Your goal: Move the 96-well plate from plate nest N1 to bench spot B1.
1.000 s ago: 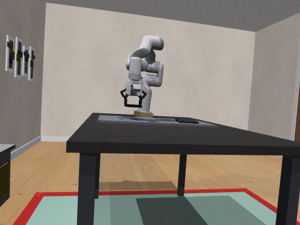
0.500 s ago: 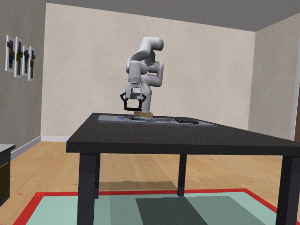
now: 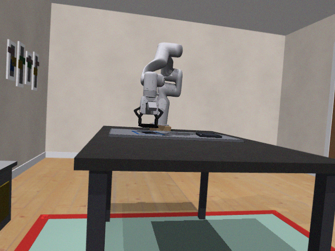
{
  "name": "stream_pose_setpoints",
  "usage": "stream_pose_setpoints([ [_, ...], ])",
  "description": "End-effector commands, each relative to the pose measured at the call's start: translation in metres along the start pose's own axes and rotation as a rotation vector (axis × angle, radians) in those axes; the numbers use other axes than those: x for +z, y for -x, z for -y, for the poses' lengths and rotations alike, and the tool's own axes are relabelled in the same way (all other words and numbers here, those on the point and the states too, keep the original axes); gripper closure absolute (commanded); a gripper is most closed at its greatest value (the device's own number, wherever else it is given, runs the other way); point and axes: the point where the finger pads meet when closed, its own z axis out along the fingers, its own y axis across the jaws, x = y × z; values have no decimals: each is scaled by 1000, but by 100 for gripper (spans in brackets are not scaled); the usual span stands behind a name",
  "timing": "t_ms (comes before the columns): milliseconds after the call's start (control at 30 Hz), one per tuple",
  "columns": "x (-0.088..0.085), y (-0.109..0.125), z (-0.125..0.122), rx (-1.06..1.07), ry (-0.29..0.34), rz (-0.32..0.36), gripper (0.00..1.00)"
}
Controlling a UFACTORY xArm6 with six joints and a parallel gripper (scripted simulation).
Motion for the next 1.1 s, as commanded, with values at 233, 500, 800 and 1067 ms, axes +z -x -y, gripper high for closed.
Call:
stream_pose_setpoints([
  [233, 17, -1, -1, 0, 2, -3, 100],
  [500, 19, -1, -1, 0, 2, -3, 100],
  [800, 19, -1, -1, 0, 2, -3, 100],
  [1067, 20, -1, -1, 0, 2, -3, 100],
])
